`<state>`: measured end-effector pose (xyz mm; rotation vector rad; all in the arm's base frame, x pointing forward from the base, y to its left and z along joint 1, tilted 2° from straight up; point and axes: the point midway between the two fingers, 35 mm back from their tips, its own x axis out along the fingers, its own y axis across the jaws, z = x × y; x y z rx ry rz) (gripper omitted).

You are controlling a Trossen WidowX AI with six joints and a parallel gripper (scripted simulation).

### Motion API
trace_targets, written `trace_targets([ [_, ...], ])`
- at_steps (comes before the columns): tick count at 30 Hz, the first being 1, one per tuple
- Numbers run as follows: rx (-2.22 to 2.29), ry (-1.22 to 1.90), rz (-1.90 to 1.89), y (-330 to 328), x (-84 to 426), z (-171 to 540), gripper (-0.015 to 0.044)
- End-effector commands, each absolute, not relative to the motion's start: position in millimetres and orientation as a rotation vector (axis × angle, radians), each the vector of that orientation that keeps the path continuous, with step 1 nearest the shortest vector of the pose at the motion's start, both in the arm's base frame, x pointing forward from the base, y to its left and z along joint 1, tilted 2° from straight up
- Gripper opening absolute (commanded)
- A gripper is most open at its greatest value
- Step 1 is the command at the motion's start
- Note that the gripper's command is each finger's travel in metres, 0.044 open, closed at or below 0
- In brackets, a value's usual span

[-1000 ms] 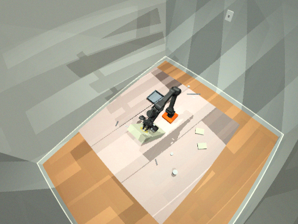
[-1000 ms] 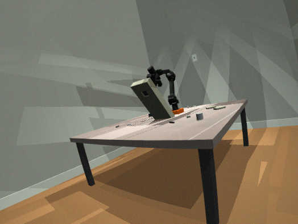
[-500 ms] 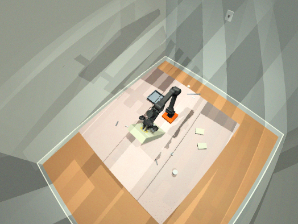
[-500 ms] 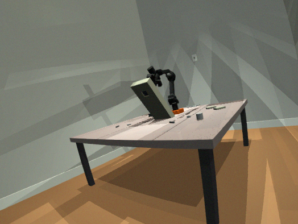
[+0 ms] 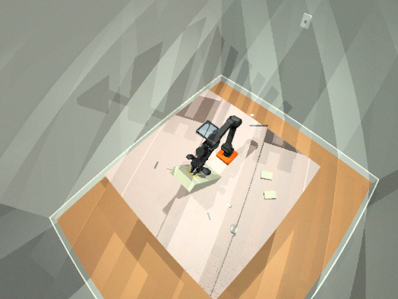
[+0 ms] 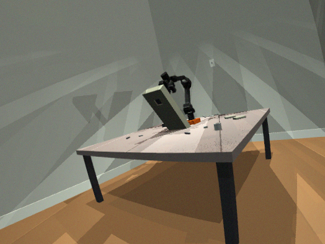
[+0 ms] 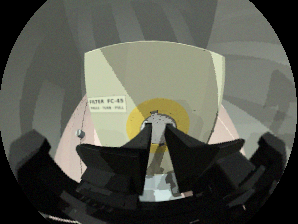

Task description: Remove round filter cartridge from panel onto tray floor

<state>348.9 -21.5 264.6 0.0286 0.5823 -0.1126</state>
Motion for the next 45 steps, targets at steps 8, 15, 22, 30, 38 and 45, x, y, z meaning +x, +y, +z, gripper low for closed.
trace_targets([
  [8, 0.384, 0.554, -0.217, -22.0, 354.5, 261.6, 0.0000],
  [15, 0.620, 0.529, -0.286, -22.1, 355.4, 261.0, 0.0000],
  [22, 0.856, 0.498, -0.354, -22.2, 356.2, 260.6, 0.0000],
  [30, 1.126, 0.454, -0.429, -22.3, 356.8, 260.1, 0.0000],
  [38, 1.394, 0.402, -0.503, -22.3, 357.2, 259.8, 0.0000],
  [45, 1.326, 0.416, -0.484, -22.3, 358.1, 259.3, 0.0000],
])
